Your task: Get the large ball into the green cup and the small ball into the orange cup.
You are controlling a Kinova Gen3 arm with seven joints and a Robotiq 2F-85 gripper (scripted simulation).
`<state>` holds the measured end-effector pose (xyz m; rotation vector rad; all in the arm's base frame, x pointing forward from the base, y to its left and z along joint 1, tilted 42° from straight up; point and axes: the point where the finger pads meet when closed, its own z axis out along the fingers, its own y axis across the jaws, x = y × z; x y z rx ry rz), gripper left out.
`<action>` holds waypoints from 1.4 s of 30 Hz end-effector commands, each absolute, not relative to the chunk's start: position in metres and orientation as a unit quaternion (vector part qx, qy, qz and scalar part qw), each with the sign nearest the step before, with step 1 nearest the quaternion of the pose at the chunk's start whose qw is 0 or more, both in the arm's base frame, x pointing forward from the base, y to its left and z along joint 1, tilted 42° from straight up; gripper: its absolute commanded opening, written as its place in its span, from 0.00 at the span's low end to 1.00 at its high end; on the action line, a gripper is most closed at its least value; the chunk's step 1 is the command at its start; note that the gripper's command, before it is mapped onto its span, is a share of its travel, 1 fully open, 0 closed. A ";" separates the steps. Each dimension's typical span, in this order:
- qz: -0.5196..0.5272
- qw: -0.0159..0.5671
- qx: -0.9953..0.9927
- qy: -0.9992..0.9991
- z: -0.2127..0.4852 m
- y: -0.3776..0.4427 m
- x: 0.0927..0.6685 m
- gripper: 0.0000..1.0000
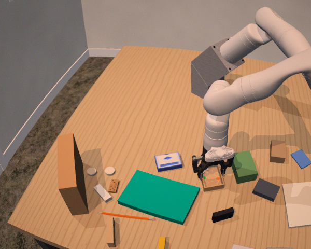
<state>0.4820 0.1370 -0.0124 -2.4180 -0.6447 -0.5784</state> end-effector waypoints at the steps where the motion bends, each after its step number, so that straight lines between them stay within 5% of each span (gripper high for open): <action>1: -0.218 0.280 -0.902 -0.245 -0.014 0.138 0.484 0.74; 42: -0.216 0.281 -0.903 -0.244 -0.006 0.131 0.478 0.74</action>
